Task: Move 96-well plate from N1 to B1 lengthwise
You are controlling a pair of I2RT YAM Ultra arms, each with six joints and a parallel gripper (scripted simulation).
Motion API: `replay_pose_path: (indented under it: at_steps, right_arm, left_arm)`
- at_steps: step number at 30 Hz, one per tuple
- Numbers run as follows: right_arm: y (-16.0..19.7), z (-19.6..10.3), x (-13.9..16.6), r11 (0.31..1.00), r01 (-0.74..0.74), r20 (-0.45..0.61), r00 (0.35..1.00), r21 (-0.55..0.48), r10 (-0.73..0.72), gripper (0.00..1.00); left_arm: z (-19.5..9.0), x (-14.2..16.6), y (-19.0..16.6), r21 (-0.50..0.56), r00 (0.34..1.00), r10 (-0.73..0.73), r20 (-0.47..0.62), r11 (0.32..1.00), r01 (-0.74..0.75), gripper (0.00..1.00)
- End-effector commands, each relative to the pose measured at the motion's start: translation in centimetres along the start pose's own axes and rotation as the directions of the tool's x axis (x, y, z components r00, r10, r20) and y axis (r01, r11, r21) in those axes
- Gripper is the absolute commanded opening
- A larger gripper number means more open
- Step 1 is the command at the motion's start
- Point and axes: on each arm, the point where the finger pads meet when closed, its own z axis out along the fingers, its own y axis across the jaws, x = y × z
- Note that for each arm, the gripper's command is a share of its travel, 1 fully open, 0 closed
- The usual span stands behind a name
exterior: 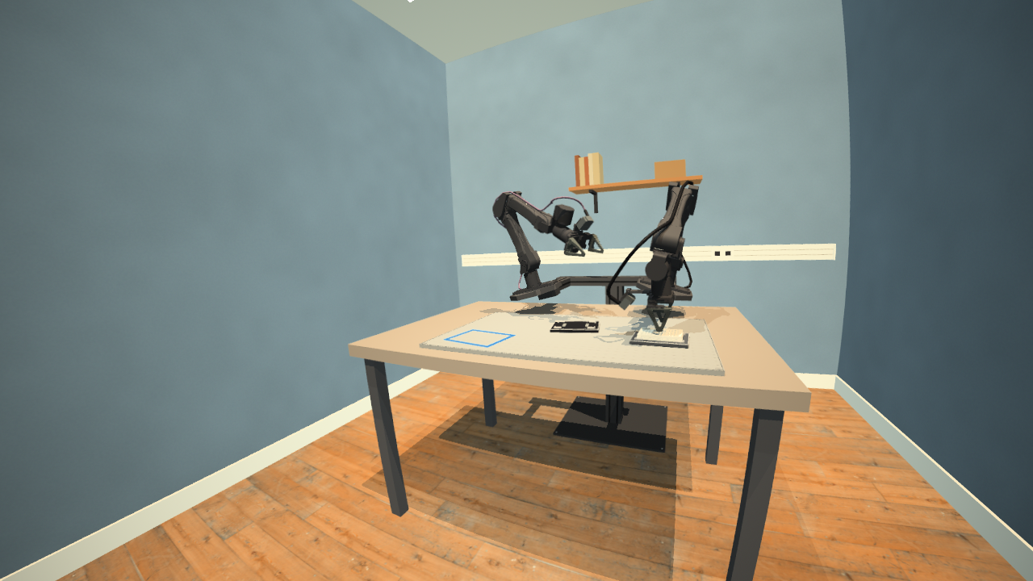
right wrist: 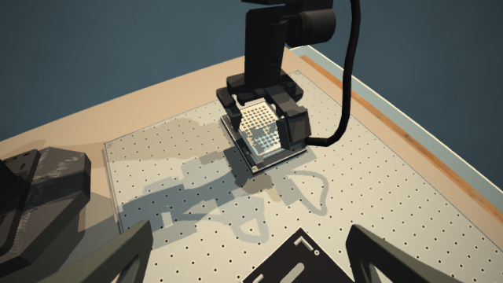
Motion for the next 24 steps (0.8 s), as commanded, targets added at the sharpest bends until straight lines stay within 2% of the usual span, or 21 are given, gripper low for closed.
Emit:
replay_pose_path:
  at_steps: [1, 14, 17, 24]
  right_arm:
    - [0.0, -0.3, -0.3, 1.000, -0.005, 0.010, 1.000, 0.005, 0.005, 1.00]
    - [0.0, -0.3, -0.3, 1.000, -0.005, 0.010, 1.000, 0.005, 0.005, 1.00]
    - [0.0, -0.3, -0.3, 1.000, -0.005, 0.010, 1.000, 0.005, 0.005, 1.00]
    - [0.0, -0.3, -0.3, 1.000, -0.005, 0.010, 1.000, 0.005, 0.005, 1.00]
  left_arm:
    - [-4.1, -0.3, 1.3, -0.073, 1.000, -0.009, 0.011, 0.997, 0.010, 1.00]
    - [-4.2, -0.3, 1.4, -0.077, 1.000, -0.002, 0.011, 0.997, 0.003, 1.00]
    - [-2.9, -0.3, 1.3, -0.057, 1.000, -0.011, 0.010, 0.998, 0.012, 1.00]
    - [-2.2, -0.4, 2.0, -0.070, 1.000, -0.007, 0.011, 0.998, 0.008, 1.00]
